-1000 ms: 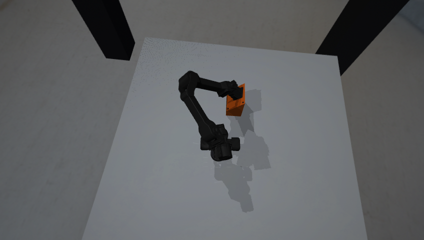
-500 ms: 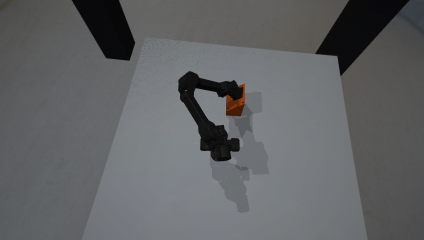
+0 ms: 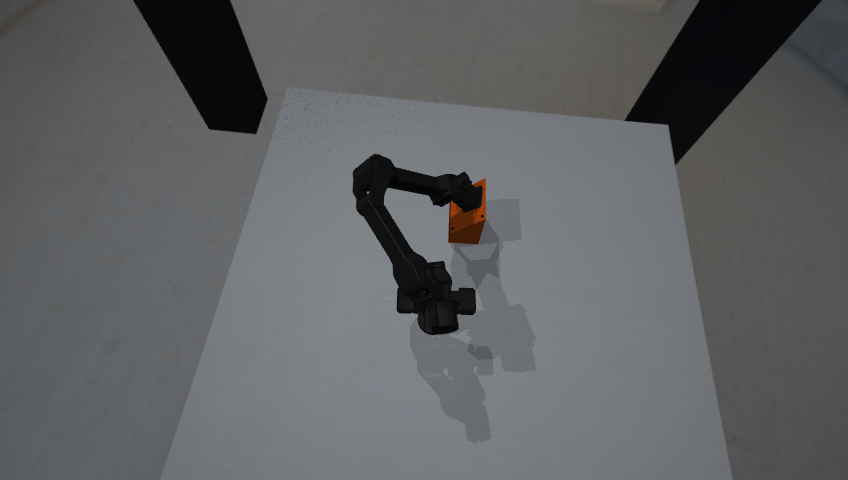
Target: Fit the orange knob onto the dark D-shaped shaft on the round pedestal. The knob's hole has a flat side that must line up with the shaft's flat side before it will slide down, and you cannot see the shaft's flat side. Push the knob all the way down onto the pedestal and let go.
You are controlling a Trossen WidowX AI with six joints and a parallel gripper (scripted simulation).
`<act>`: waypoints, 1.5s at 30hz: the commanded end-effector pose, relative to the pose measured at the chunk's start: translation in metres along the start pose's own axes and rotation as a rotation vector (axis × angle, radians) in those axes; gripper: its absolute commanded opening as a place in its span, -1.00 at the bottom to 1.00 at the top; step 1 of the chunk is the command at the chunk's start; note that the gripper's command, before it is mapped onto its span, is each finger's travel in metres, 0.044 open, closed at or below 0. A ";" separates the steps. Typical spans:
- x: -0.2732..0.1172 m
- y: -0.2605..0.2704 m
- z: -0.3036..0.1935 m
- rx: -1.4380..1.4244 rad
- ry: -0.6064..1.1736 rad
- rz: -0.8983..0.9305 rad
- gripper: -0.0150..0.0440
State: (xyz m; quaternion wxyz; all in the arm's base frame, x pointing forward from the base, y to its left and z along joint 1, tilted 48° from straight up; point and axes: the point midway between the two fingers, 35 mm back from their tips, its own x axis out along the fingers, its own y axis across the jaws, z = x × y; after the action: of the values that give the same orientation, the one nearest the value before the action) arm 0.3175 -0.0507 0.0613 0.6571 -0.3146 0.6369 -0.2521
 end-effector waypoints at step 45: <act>0.016 -0.001 0.000 -0.204 0.000 0.000 -0.49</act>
State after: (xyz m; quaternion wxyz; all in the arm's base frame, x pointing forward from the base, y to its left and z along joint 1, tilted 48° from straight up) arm 0.3185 -0.0635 0.0505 0.6213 -0.3798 0.6596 -0.1859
